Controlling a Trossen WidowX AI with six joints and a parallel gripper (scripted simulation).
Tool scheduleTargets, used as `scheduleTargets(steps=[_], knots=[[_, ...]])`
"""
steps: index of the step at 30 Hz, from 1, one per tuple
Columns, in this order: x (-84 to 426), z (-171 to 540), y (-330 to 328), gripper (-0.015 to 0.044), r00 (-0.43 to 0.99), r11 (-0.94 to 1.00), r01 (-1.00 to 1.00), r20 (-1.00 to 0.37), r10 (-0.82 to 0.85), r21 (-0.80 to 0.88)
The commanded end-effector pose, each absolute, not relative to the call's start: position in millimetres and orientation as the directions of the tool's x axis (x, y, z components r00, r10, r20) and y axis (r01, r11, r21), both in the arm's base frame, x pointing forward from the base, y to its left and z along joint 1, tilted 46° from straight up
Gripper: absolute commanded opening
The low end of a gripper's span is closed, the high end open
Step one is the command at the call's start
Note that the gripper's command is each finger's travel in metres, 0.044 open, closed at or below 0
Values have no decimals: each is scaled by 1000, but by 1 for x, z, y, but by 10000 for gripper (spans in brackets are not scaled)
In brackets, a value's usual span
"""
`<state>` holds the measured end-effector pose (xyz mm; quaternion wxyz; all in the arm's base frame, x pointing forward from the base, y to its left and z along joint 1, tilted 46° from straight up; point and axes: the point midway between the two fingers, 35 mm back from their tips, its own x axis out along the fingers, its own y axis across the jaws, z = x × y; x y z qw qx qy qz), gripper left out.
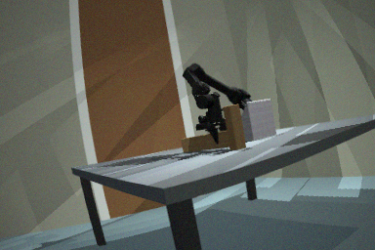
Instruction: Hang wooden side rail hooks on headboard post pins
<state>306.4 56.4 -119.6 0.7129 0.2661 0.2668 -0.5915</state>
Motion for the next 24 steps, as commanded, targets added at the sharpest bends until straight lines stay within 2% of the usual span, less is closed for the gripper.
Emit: scheduleTargets(steps=[1, 15, 24], knots=[[307, -121, 56, 0, 159, 161, 985, -697, -699, 63], [307, -122, 55, 0, 159, 161, 985, -697, -700, 63], [306, -120, 56, 236, 159, 160, 985, -696, -701, 64]])
